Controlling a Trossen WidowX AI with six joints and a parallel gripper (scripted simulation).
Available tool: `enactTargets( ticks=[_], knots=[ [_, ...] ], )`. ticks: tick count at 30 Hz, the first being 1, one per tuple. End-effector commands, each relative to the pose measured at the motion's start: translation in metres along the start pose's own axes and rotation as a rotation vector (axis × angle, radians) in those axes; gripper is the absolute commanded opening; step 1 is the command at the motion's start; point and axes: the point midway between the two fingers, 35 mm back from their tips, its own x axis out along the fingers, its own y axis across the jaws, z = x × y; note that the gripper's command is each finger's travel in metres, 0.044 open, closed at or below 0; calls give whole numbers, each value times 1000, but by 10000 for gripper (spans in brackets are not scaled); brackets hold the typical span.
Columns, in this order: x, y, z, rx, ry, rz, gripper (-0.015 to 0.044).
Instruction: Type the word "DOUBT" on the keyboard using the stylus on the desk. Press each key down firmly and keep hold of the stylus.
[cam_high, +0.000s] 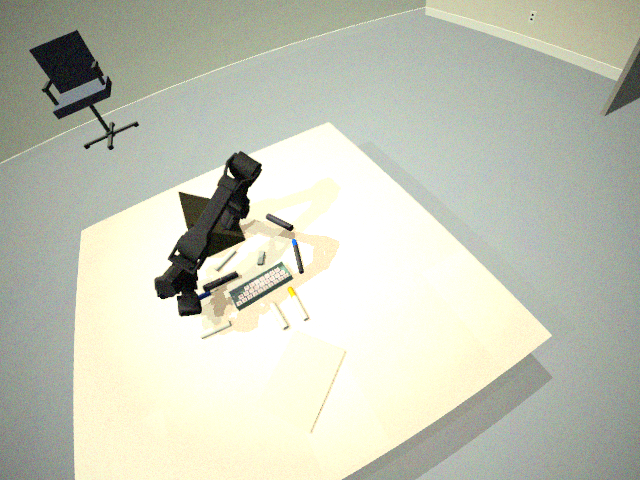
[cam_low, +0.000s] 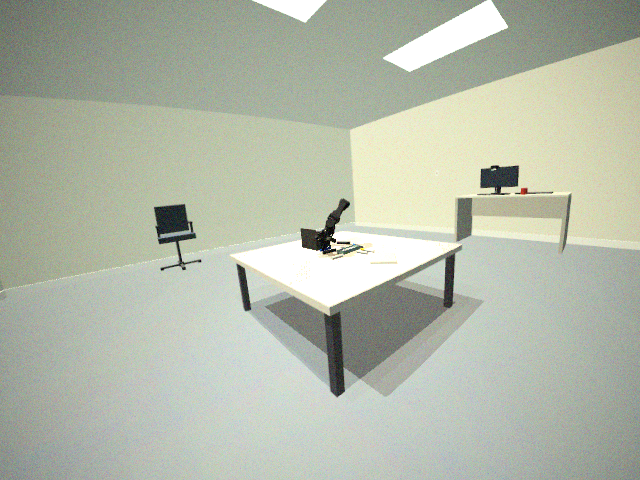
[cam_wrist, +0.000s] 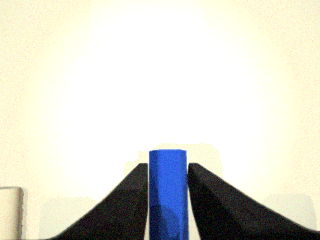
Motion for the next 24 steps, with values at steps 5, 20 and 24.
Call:
enactTargets(
  ticks=[5, 20, 24],
  knots=[
    [-3, -9, 2, 286, -12, -160, 0],
    [-5, -14, 1, 433, -35, -246, 0],
    [0, -13, -2, 433, -35, -245, 0]
  ],
)
